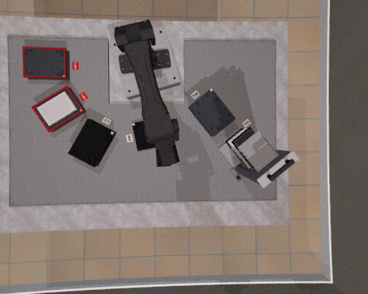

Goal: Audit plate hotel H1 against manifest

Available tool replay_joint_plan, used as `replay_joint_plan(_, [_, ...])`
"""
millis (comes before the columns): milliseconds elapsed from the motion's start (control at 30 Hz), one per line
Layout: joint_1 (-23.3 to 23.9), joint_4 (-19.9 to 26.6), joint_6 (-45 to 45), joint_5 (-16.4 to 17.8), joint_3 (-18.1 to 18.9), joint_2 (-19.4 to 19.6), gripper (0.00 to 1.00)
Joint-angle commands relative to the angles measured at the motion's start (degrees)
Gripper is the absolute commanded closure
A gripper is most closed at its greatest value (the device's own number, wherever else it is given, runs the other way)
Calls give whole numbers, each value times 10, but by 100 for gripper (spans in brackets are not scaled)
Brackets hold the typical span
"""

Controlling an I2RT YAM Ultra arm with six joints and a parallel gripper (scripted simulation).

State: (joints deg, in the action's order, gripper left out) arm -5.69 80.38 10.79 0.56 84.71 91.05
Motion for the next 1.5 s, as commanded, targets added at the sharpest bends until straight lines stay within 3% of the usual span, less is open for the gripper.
replay_joint_plan(0, [-10,-31,11,1,-5,-30,100])
replay_joint_plan(733, [-140,-212,45,-20,-156,-157,100])
replay_joint_plan(1467, [-116,-406,-69,21,-330,-299,100])
